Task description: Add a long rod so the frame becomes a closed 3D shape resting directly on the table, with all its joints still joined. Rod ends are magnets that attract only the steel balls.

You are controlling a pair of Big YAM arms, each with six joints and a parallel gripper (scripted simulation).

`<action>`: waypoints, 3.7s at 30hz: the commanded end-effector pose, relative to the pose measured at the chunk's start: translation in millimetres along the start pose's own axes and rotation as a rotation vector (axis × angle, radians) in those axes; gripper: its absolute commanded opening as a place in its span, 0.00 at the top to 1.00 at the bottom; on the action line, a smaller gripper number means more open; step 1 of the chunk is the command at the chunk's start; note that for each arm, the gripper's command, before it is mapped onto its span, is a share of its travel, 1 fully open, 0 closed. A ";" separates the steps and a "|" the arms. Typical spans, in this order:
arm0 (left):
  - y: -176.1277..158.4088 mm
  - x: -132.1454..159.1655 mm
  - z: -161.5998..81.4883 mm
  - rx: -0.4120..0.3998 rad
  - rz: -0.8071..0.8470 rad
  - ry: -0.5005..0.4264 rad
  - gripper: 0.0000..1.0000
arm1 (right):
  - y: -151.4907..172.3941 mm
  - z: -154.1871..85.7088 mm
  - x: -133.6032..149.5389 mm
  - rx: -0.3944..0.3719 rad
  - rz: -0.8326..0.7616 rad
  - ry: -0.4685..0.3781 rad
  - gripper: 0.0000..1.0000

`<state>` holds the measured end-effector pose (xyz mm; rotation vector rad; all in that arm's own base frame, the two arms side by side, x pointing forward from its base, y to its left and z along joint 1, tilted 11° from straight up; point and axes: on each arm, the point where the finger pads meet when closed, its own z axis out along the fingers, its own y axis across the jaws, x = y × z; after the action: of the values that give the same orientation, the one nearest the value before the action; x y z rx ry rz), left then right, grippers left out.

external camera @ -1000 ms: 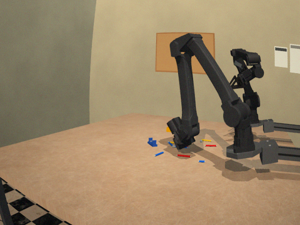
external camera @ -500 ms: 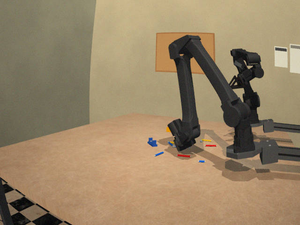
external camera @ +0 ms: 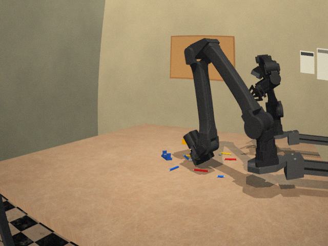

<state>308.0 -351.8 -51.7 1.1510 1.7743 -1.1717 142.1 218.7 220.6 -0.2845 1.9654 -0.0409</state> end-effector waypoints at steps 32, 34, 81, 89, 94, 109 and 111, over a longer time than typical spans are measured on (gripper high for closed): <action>0.1 -2.1 -0.4 0.001 0.008 -0.007 1.00 | -53.9 329.8 -7.6 -0.154 -0.056 0.242 0.00; 0.1 -2.1 -0.4 0.001 0.008 -0.007 1.00 | -55.6 339.9 -6.6 -0.159 -0.057 0.251 0.00; 0.1 -2.1 -0.4 0.001 0.008 -0.007 1.00 | -63.7 434.4 58.5 0.170 0.639 1.110 0.57; 0.1 -2.1 -0.4 0.001 0.008 -0.007 1.00 | -56.1 438.2 55.6 0.142 0.621 1.116 0.57; 0.1 -2.1 -0.4 0.001 0.008 -0.007 1.00 | -47.4 438.1 58.9 0.147 0.616 1.131 0.57; 0.1 -2.1 -0.4 0.001 0.008 -0.007 1.00 | -48.6 449.4 83.2 0.153 0.623 1.132 0.57; 0.1 -2.1 -0.4 0.001 0.008 -0.007 1.00 | -48.0 450.7 85.9 0.153 0.623 1.132 0.57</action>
<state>308.0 -351.8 -51.7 1.1510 1.7743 -1.1717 522.3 198.0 -22.6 0.5859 3.0654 0.0662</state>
